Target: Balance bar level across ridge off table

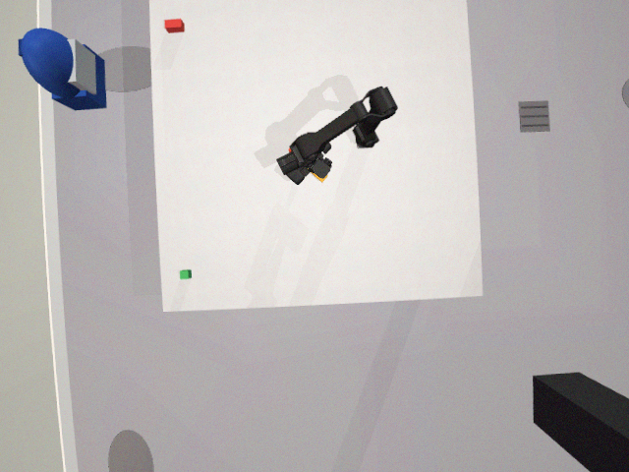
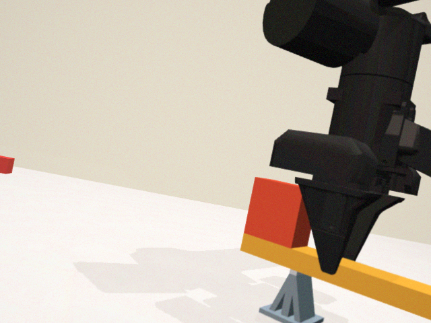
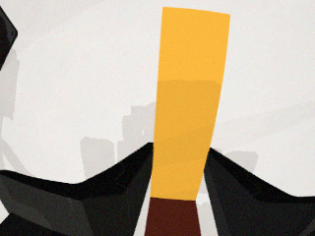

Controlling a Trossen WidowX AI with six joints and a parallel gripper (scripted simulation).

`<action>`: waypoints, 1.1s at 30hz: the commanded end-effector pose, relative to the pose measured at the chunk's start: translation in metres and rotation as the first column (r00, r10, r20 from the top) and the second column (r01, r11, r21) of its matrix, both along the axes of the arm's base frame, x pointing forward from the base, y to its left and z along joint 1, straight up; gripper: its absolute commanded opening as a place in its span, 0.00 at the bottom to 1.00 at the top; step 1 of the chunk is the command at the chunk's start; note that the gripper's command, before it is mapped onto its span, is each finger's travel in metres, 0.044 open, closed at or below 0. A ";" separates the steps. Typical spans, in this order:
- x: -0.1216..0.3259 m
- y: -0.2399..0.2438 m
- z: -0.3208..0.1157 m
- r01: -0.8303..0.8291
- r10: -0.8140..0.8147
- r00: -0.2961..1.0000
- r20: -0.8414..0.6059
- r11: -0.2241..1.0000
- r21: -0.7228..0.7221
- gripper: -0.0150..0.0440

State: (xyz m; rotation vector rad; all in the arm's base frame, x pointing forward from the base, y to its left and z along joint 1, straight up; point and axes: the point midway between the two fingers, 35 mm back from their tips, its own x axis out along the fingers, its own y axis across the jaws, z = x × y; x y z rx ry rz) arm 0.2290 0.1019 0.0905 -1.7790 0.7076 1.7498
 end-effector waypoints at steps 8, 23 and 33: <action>0.000 0.000 0.000 0.000 0.000 1.000 0.000 1.000 0.000 0.25; 0.000 0.000 0.000 0.000 0.000 1.000 0.000 1.000 0.000 0.39; 0.000 0.000 0.000 0.000 0.000 1.000 0.000 1.000 0.000 0.54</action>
